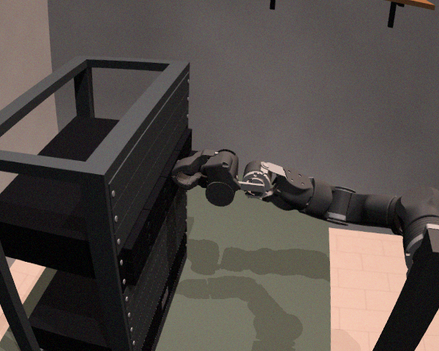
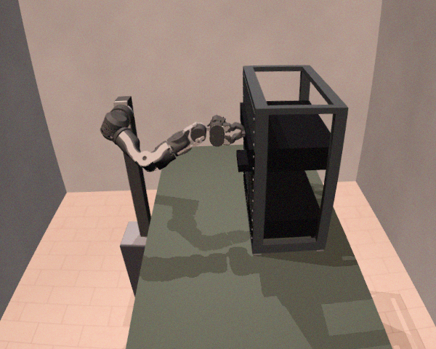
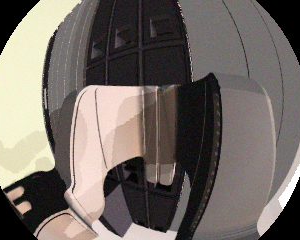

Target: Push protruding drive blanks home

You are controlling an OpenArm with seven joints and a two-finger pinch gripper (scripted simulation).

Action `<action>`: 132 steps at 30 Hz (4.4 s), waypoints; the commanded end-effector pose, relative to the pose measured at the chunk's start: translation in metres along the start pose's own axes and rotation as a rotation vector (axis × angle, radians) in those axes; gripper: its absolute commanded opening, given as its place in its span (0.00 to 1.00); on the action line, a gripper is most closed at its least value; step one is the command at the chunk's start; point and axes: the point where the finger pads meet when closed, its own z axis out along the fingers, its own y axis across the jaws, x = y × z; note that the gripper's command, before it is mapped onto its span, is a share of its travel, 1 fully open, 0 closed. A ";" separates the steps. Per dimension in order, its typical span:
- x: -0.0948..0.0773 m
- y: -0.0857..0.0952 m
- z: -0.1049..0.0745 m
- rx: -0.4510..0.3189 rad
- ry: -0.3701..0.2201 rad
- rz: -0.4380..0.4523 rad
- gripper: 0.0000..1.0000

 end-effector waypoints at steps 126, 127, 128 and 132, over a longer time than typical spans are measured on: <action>-0.112 -0.056 -0.041 -0.020 0.002 -0.001 0.00; -0.112 -0.056 -0.041 -0.019 0.002 -0.001 0.00; -0.112 -0.056 -0.041 -0.019 0.002 -0.001 0.00; -0.112 -0.056 -0.041 -0.019 0.002 -0.001 0.00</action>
